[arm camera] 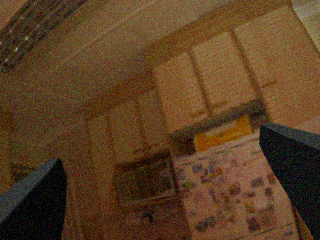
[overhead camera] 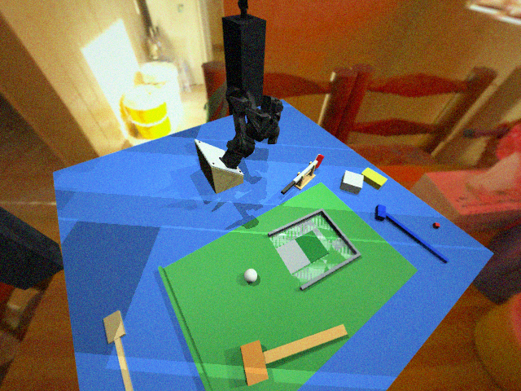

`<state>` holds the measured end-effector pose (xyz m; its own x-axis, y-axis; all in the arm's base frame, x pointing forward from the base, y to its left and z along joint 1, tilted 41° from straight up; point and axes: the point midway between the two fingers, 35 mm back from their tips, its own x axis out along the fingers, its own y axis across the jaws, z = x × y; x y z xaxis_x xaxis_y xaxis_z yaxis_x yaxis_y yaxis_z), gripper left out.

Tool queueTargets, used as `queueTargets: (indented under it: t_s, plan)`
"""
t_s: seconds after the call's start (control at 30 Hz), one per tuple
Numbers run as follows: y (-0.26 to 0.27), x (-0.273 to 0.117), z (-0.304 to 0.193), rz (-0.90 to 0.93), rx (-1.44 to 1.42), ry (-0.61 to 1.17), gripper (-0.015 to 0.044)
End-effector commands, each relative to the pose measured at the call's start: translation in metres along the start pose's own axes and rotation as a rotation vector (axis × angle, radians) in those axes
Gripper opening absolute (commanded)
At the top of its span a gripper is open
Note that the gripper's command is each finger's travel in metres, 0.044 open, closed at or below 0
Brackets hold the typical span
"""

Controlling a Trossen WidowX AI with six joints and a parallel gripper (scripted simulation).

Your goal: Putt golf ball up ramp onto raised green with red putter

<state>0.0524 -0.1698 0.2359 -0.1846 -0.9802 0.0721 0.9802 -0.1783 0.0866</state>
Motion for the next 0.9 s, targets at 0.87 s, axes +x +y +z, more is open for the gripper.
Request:
queueTargets:
  t_s: [0.87]
  plan:
    - [0.194,-0.117,-0.133,1.759,-1.827,-0.433,0.0440]
